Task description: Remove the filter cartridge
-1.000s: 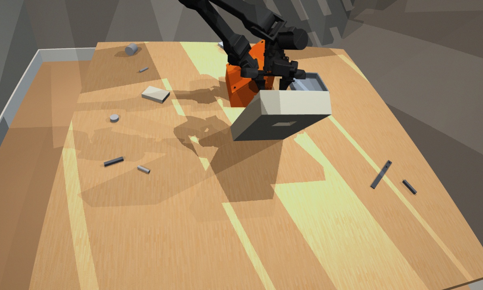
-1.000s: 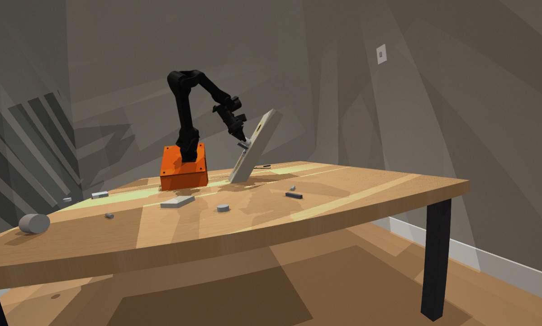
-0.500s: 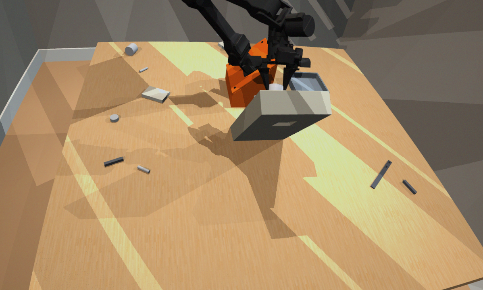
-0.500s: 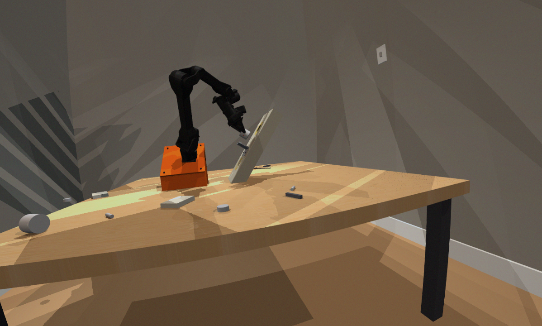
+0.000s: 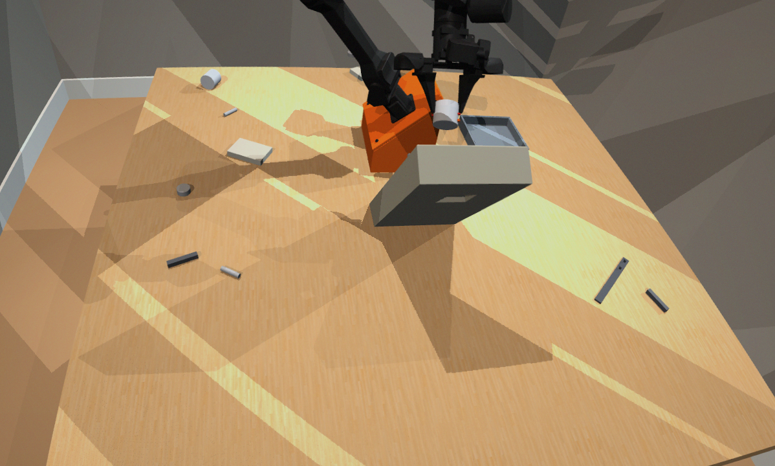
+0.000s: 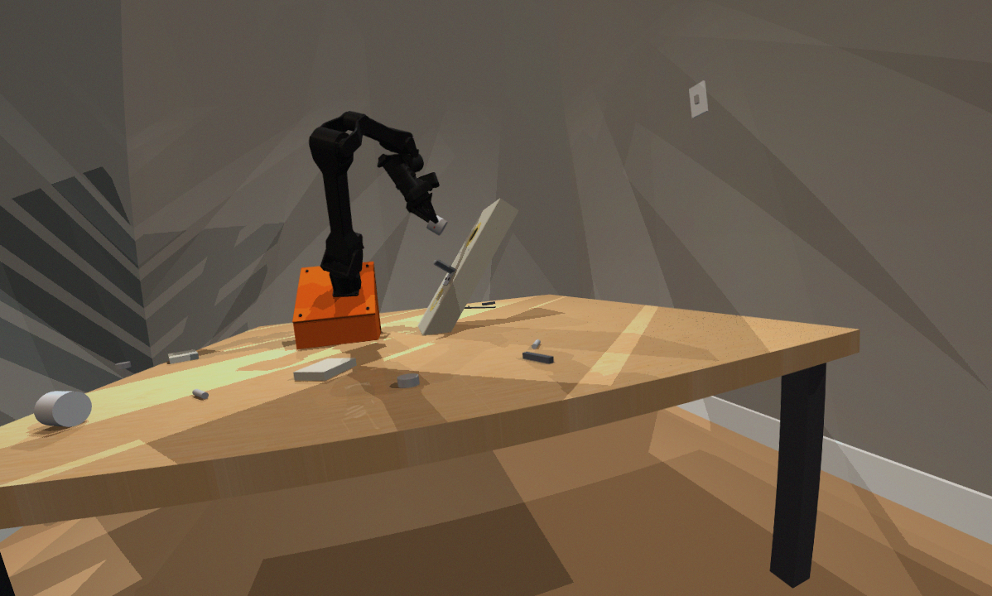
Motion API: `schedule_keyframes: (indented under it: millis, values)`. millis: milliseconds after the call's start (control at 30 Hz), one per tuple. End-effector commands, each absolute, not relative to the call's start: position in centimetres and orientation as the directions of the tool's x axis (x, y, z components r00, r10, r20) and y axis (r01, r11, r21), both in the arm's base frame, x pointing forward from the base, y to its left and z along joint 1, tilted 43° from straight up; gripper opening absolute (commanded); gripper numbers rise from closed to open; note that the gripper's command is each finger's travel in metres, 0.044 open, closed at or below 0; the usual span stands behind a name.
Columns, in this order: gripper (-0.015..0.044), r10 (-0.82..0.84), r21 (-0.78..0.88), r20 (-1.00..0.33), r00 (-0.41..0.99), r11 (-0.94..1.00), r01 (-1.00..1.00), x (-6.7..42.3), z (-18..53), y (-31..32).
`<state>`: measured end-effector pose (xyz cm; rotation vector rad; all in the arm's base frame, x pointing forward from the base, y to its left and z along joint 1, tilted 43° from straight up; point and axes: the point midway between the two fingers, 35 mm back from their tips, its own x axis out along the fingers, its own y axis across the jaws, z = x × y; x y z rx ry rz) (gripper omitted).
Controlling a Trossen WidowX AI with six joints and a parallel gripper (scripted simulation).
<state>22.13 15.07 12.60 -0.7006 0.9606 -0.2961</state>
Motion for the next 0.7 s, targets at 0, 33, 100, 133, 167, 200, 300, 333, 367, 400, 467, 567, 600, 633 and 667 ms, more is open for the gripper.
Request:
schedule_keyframes:
  millis: [0, 33, 100, 133, 167, 200, 300, 333, 367, 400, 467, 567, 600, 633, 667]
  values:
    - [0.0000, -0.523, -0.661, -0.649, 0.552, 0.747, -0.068, 22.0, 11.8, 16.4]
    - [0.0000, -0.523, -0.660, -0.649, 0.552, 0.748, -0.068, 22.0, 11.4, 16.8]
    - [0.0000, -0.523, -0.660, -0.650, 0.552, 0.748, -0.068, 22.1, 10.7, 17.4]
    - [0.0000, -0.522, -0.660, -0.650, 0.552, 0.749, -0.068, 22.1, 10.4, 17.8]
    - [0.0000, -0.522, -0.659, -0.650, 0.552, 0.749, -0.068, 22.1, 10.0, 18.1]
    - [0.0000, -0.522, -0.659, -0.650, 0.552, 0.749, -0.068, 22.1, 9.6, 18.4]
    - [0.0000, -0.521, -0.659, -0.650, 0.552, 0.750, -0.068, 22.0, 8.5, 19.3]
    - [0.0000, -0.521, -0.658, -0.650, 0.553, 0.750, -0.068, 22.0, 8.1, 19.6]
    - [0.0000, -0.521, -0.658, -0.650, 0.553, 0.750, -0.068, 22.0, 7.7, 19.9]
    - [0.0000, -0.521, -0.658, -0.650, 0.553, 0.750, -0.067, 22.0, 7.3, 20.2]
    - [0.0000, -0.521, -0.658, -0.650, 0.553, 0.750, -0.067, 21.9, 6.5, 20.7]
    - [0.0000, -0.525, -0.667, -0.649, 0.550, 0.740, -0.080, 21.8, 7.0, 20.1]
    - [0.0000, -0.519, -0.667, -0.658, 0.546, 0.738, -0.102, 21.6, 6.8, 20.3]
    - [0.0000, -0.508, -0.665, -0.672, 0.539, 0.734, -0.137, 21.3, 6.3, 20.7]
    - [0.0000, -0.495, -0.661, -0.689, 0.530, 0.728, -0.180, 20.8, 5.8, 21.2]
